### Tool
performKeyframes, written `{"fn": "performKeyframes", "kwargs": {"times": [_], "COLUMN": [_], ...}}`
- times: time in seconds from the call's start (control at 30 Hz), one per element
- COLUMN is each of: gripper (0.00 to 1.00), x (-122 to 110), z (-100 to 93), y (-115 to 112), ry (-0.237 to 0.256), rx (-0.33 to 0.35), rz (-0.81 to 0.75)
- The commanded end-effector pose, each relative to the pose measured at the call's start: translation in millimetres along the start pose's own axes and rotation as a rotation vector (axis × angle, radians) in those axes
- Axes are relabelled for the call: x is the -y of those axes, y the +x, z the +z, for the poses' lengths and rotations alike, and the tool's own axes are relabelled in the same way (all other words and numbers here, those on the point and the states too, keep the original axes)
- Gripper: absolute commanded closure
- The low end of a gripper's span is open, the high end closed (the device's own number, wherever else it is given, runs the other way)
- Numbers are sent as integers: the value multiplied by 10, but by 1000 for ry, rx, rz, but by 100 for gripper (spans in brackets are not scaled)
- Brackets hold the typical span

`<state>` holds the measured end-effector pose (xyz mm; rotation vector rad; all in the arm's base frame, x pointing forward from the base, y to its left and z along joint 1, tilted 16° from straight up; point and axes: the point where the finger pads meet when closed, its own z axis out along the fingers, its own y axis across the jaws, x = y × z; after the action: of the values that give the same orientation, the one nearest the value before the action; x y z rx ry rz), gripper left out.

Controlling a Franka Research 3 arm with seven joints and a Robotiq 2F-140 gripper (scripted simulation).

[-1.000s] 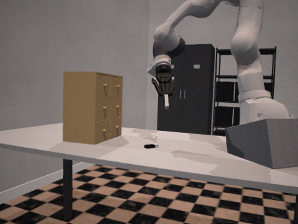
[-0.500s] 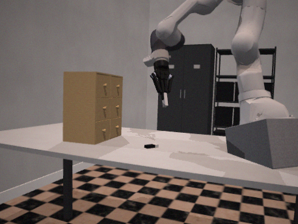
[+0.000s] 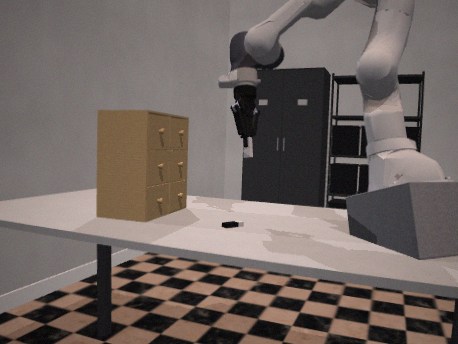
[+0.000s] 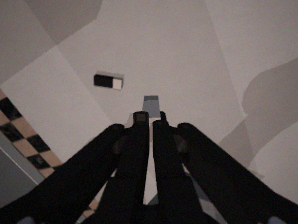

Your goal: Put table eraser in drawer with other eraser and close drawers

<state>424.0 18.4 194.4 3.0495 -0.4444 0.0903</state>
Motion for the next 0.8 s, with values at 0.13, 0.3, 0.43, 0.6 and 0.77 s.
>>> {"fn": "performKeyframes", "kwargs": {"times": [0.13,0.3,0.43,0.6,0.77], "gripper": [100,100,100,100,100], "x": [-83,-123,-145,-145,-145], "z": [-157,-276,-358,-359,-359], "y": [217,343,424,424,424], "ry": [-44,-87,-116,-116,-116], "rx": [-84,-132,-161,-162,-162], "rz": [-269,-379,-449,-450,-450]}}
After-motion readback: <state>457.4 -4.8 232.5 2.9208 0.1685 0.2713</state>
